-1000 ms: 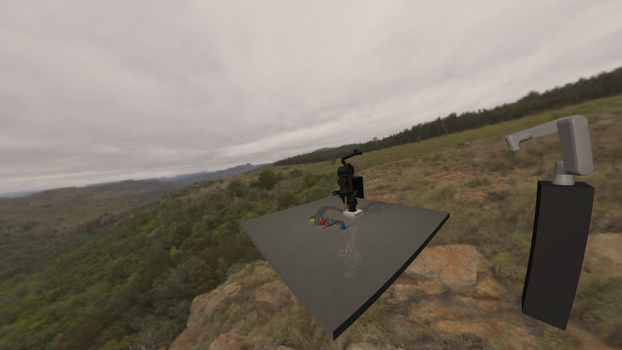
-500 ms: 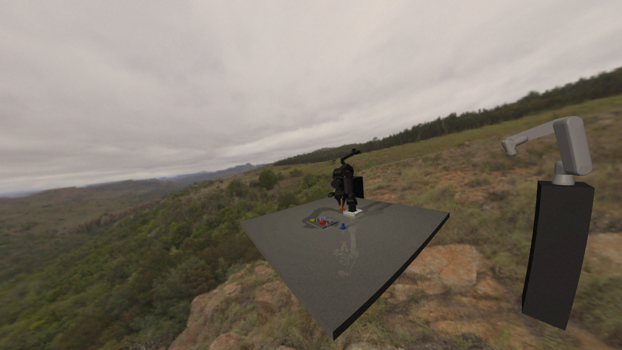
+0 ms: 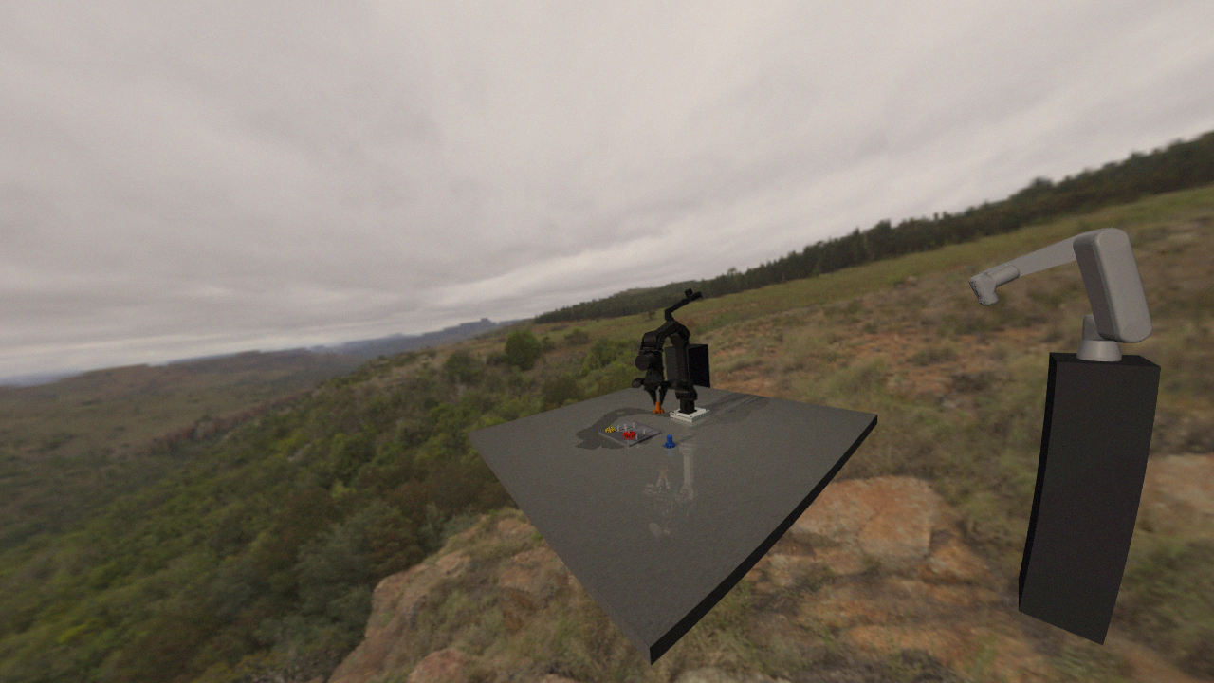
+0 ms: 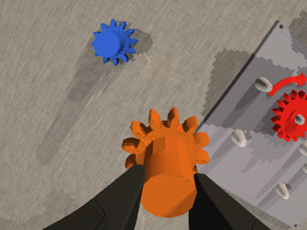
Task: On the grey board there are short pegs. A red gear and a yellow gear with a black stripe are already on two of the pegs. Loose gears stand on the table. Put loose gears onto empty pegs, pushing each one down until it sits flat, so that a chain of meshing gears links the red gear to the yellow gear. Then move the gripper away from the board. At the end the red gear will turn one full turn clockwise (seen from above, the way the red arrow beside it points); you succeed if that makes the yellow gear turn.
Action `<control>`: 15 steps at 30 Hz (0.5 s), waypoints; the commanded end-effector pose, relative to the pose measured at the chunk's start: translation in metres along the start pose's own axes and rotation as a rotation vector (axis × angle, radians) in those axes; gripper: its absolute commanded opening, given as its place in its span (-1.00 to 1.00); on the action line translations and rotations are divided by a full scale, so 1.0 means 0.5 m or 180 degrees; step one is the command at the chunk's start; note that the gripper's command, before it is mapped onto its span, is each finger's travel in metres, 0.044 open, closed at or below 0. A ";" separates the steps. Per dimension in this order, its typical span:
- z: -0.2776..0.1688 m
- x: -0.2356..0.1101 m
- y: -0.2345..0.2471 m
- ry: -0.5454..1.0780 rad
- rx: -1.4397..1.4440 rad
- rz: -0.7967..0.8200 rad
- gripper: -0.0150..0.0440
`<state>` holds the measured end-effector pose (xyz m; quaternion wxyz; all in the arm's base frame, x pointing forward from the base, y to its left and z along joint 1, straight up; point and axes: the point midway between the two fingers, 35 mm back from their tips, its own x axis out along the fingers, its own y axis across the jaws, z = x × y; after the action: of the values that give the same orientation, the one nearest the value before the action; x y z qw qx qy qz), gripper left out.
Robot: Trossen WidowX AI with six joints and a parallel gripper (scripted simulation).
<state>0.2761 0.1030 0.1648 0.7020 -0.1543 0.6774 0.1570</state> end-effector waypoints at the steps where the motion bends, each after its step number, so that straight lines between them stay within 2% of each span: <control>1: 0.001 0.009 -0.017 0.0018 -0.0004 0.0000 -0.49; 15: 0.005 0.031 -0.081 0.0020 -0.0008 -0.0010 -0.49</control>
<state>0.2936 0.0733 0.1536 0.7020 -0.1559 0.6772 0.1558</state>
